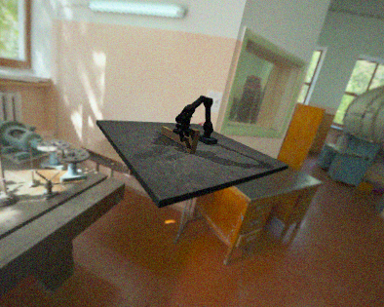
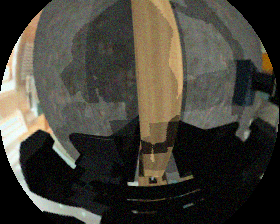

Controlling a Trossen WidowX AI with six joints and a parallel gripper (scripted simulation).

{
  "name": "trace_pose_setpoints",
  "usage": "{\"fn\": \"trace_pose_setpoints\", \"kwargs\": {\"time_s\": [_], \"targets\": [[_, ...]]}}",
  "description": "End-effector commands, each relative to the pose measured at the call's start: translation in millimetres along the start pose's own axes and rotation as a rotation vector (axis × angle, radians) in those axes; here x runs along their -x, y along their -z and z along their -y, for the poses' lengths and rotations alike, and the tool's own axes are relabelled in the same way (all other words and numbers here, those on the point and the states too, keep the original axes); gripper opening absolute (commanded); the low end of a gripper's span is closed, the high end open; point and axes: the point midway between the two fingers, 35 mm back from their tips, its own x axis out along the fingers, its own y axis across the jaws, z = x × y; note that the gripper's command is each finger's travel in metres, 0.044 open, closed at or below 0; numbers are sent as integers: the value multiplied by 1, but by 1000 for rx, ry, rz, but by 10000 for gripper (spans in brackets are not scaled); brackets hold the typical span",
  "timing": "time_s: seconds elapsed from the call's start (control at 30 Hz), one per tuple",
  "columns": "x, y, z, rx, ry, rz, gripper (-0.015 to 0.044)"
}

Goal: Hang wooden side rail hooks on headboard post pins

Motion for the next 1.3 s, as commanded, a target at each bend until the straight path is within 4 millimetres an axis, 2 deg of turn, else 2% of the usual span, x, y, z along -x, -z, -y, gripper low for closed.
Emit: {"fn": "trace_pose_setpoints", "kwargs": {"time_s": [0.0, 1.27], "targets": [[1, 3, 0, 0, -4, -5, 0], [4, 6, -1, 0, -4, -5, 0]]}}
